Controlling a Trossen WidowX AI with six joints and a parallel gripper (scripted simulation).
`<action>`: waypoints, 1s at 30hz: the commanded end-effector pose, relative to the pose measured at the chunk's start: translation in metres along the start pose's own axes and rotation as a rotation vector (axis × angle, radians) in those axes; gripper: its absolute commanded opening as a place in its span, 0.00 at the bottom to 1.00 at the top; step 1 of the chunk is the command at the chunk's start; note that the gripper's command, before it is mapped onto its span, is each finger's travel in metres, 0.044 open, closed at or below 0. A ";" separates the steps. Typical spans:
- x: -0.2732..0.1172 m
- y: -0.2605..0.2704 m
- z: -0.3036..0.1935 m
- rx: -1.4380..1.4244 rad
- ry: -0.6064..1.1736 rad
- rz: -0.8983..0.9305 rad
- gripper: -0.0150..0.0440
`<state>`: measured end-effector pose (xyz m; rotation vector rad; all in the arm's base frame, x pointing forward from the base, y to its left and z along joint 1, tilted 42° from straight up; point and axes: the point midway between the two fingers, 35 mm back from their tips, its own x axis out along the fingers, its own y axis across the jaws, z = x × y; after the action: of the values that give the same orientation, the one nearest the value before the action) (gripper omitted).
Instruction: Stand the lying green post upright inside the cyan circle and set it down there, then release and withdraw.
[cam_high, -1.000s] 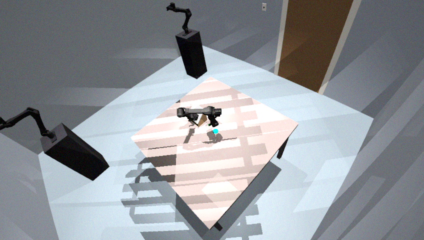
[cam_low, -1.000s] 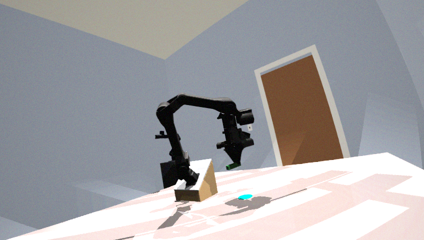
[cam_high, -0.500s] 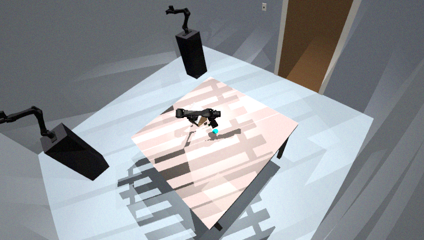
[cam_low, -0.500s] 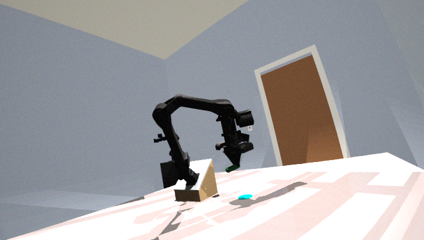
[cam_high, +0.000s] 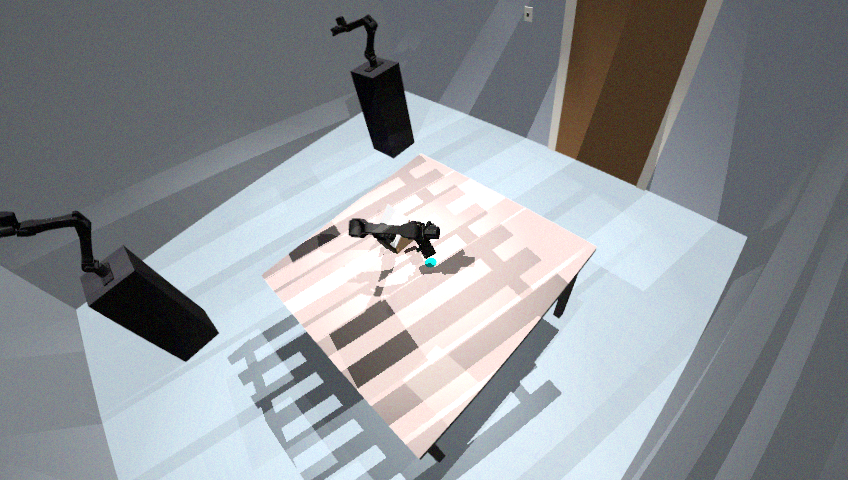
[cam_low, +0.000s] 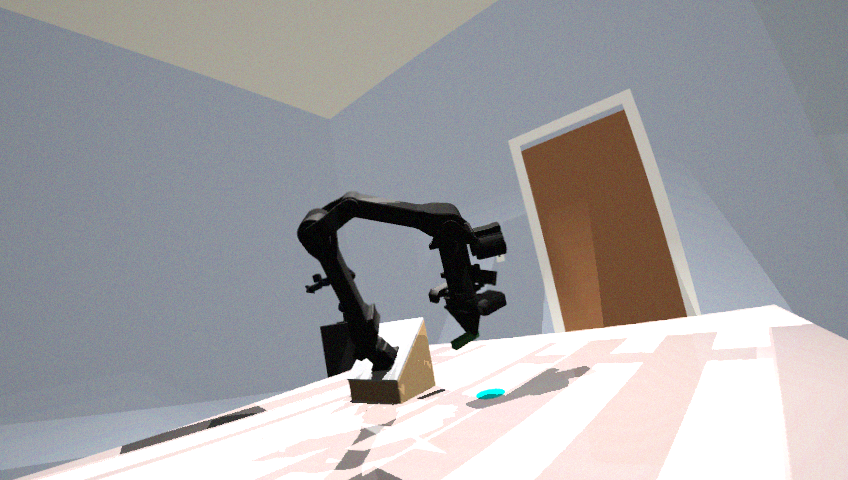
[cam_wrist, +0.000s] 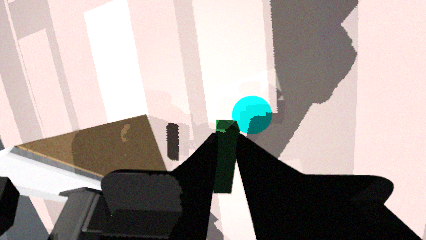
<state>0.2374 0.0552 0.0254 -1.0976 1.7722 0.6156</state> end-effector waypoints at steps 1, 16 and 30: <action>0.001 0.001 0.000 -0.003 -0.033 0.018 0.29; 0.006 0.003 -0.002 -0.009 -0.127 0.077 0.29; 0.009 0.004 -0.003 -0.015 -0.221 0.121 0.29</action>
<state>0.2312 0.0510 0.0183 -0.9172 1.6750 0.7739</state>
